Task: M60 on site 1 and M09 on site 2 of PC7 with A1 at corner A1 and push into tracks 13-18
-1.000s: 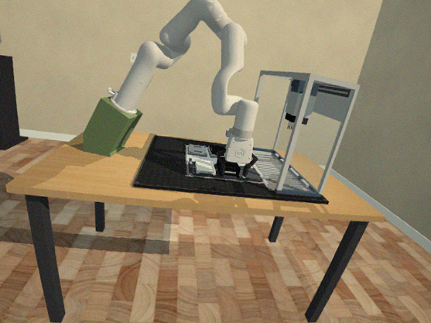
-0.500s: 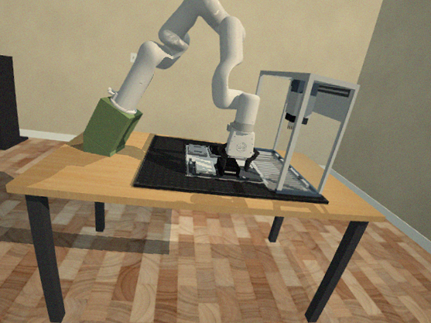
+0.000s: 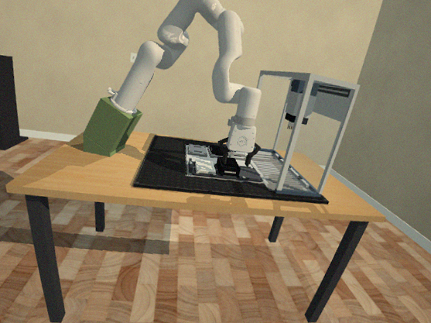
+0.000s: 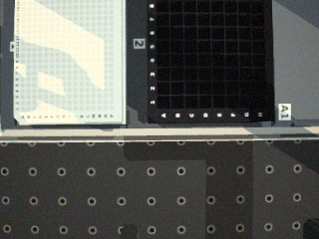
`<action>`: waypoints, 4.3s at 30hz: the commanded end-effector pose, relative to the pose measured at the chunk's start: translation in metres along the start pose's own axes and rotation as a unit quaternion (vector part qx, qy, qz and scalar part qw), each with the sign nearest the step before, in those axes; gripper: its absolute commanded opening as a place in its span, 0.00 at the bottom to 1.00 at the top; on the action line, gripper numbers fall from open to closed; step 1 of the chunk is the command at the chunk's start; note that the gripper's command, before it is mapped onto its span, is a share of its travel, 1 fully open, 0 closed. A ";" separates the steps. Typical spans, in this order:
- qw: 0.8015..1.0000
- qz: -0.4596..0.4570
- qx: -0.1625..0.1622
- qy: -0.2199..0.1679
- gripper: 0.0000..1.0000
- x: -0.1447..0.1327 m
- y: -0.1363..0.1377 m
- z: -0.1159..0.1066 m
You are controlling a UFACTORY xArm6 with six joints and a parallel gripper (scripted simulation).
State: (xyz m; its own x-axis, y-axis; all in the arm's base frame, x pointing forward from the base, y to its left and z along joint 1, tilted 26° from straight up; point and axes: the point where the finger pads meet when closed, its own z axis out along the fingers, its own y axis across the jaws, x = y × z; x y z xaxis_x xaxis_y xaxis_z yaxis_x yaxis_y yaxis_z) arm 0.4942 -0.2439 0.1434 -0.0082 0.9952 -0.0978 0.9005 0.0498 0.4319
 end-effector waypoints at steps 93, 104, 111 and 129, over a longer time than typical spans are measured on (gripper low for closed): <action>0.707 0.707 -0.001 0.000 0.82 0.126 -0.192 -0.021; 0.707 0.707 -0.001 0.000 0.82 0.125 -0.192 -0.006; 0.707 0.707 -0.001 0.000 0.82 0.125 -0.192 0.006; 0.707 0.707 -0.001 0.000 0.82 0.125 -0.192 0.032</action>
State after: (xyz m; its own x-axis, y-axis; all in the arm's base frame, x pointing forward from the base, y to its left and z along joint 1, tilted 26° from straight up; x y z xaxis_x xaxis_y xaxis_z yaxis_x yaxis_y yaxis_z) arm 0.3318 -0.1305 0.0237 0.9192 0.0436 0.3915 0.0176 -0.9974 0.0698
